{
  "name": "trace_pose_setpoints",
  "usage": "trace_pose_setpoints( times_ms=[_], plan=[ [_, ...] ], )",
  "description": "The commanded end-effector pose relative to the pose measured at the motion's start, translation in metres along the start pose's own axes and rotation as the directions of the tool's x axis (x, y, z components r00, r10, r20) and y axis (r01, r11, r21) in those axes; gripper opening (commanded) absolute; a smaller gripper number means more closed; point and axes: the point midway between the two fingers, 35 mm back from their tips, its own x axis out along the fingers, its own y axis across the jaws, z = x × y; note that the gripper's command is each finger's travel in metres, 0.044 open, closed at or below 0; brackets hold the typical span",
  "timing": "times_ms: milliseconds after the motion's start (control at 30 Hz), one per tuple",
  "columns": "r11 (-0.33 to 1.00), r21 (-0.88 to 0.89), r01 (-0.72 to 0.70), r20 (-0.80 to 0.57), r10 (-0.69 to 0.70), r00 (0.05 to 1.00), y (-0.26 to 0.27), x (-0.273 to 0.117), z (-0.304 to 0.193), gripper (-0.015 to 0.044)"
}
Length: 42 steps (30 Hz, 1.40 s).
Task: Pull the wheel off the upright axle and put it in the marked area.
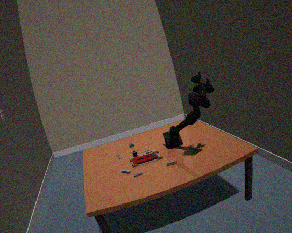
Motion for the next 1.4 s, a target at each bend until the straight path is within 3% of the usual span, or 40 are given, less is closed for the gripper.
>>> trace_pose_setpoints(
  times_ms=[0, 100, 300, 500, 767, 1100, 1367],
  plan=[
    [1.000, -0.011, -0.001, -0.004, 0.001, 1.000, -0.002, 0.000, 0.000, 0.0374],
    [0.986, -0.166, -0.017, -0.062, 0.007, 0.998, -0.024, -0.002, -0.002, 0.0300],
    [0.844, -0.529, -0.086, -0.212, -0.034, 0.977, -0.089, -0.011, -0.001, 0.0300],
    [0.712, -0.689, -0.138, -0.331, -0.139, 0.933, -0.145, -0.022, 0.007, 0.0300],
    [0.355, -0.891, -0.282, -0.403, -0.336, 0.851, -0.232, -0.041, 0.041, 0.0300],
    [-0.143, -0.837, -0.528, -0.328, -0.640, 0.694, -0.342, -0.072, 0.130, 0.0300],
    [-0.373, -0.594, -0.713, -0.128, -0.831, 0.541, -0.406, -0.100, 0.231, 0.0300]
  ],
)
